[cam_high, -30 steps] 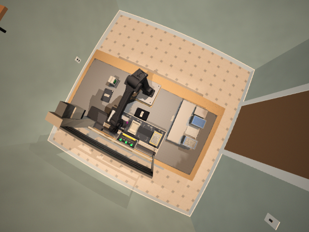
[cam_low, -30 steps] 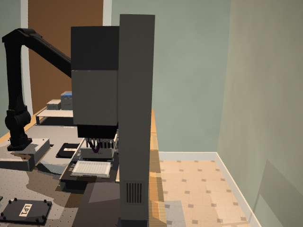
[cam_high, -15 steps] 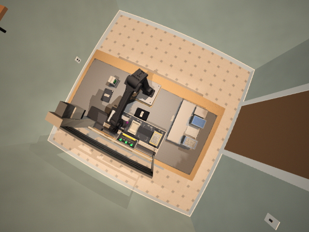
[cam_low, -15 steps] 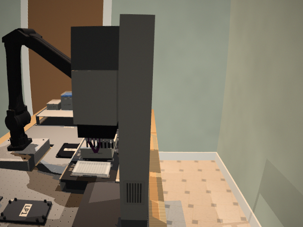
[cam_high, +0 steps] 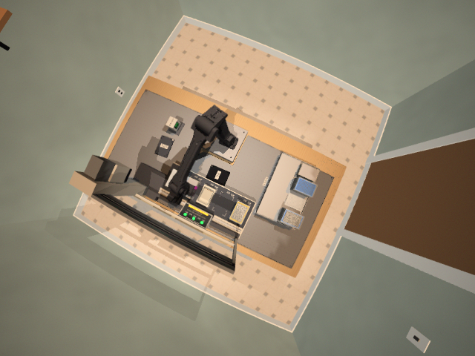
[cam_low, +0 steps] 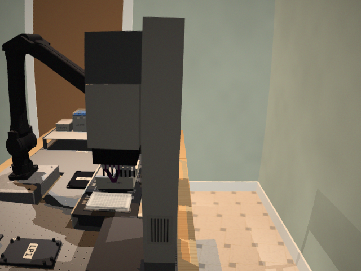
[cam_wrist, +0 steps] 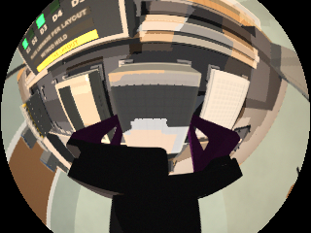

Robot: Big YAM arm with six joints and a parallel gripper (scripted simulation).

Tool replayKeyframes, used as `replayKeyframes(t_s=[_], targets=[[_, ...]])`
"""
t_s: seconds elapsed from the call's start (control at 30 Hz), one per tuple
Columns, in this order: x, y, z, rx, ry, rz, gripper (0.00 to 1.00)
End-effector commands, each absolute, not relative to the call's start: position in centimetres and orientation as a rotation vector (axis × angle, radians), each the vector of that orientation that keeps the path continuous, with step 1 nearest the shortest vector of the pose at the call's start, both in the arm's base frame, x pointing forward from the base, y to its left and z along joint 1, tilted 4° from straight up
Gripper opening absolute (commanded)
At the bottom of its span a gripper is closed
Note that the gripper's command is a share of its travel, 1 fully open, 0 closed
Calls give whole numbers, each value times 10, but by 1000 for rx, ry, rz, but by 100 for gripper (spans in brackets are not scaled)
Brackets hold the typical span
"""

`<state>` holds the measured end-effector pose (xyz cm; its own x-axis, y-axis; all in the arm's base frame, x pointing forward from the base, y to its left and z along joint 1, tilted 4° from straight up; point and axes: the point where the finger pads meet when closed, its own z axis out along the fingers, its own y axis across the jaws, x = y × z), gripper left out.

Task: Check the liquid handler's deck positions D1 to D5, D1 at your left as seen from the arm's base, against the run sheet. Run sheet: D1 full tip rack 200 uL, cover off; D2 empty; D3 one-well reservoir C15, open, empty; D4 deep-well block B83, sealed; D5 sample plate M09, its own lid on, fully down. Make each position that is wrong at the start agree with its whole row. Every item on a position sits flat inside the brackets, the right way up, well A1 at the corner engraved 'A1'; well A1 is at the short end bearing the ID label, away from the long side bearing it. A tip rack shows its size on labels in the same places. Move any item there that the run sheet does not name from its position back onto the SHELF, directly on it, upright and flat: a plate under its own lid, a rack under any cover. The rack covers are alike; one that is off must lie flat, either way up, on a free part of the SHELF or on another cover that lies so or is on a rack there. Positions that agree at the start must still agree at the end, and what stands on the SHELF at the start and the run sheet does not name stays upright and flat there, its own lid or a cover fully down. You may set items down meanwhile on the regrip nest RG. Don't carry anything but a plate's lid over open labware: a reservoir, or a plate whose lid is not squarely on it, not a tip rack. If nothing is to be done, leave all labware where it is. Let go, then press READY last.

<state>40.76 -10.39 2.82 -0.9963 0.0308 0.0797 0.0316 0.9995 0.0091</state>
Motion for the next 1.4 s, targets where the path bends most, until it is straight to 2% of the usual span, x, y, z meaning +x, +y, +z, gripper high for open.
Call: replayKeyframes(t_s=[0.0,1.37], targets=[[416,-113,39,-52,-3109,0,0],[410,-111,16,-51,-3077,-12,0]])
